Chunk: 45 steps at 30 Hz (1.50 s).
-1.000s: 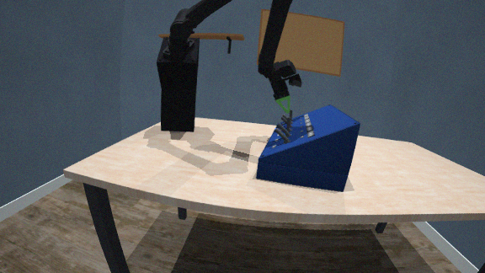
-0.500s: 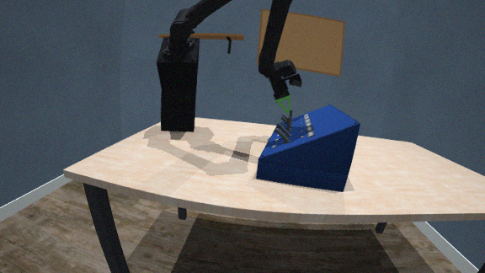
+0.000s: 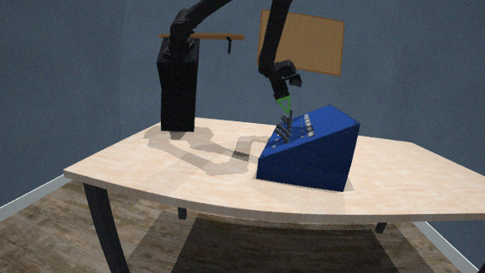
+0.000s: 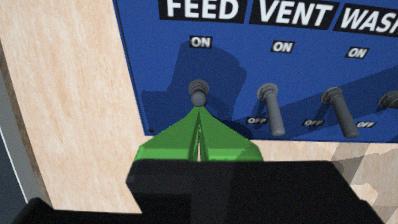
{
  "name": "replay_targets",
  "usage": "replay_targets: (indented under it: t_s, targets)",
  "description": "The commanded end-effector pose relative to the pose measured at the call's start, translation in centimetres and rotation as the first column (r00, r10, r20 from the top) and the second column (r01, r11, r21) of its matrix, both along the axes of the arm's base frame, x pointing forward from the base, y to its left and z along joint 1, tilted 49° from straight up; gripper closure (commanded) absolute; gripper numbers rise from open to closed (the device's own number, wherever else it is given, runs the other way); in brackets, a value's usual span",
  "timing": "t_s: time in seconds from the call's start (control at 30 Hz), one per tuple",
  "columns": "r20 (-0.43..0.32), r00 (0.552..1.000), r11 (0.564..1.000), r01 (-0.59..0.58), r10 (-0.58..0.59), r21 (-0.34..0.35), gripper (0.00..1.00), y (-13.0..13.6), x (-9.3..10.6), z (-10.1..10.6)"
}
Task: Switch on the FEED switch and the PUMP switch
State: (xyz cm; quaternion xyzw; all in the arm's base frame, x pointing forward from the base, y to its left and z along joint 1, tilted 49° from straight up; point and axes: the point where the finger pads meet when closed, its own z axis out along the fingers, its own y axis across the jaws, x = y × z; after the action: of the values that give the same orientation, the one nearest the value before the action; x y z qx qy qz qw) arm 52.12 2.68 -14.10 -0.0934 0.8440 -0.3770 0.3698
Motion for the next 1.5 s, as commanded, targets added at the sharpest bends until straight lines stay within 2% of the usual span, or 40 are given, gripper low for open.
replay_targets:
  t_s: [0.0,1.13,1.17,1.23,1.3,1.33,1.47]
  targets:
    - [0.089,0.996,0.999,-0.033,0.029,0.035,1.00,2.9,3.1,2.9]
    - [0.104,0.994,0.999,-0.028,0.024,0.038,1.00,2.5,3.2,3.0]
    - [0.101,0.995,0.999,-0.023,0.019,0.036,1.00,2.0,3.1,2.8]
    - [0.061,0.998,1.000,-0.003,0.002,0.017,1.00,0.1,1.8,0.6]
    - [0.060,0.998,1.000,-0.002,0.001,0.017,1.00,-0.4,1.1,0.0]
    - [0.047,0.999,1.000,-0.002,0.001,0.013,1.00,-0.8,0.2,-0.5]
    - [0.045,0.999,1.000,-0.001,0.001,0.012,1.00,-1.1,-0.4,-0.9]
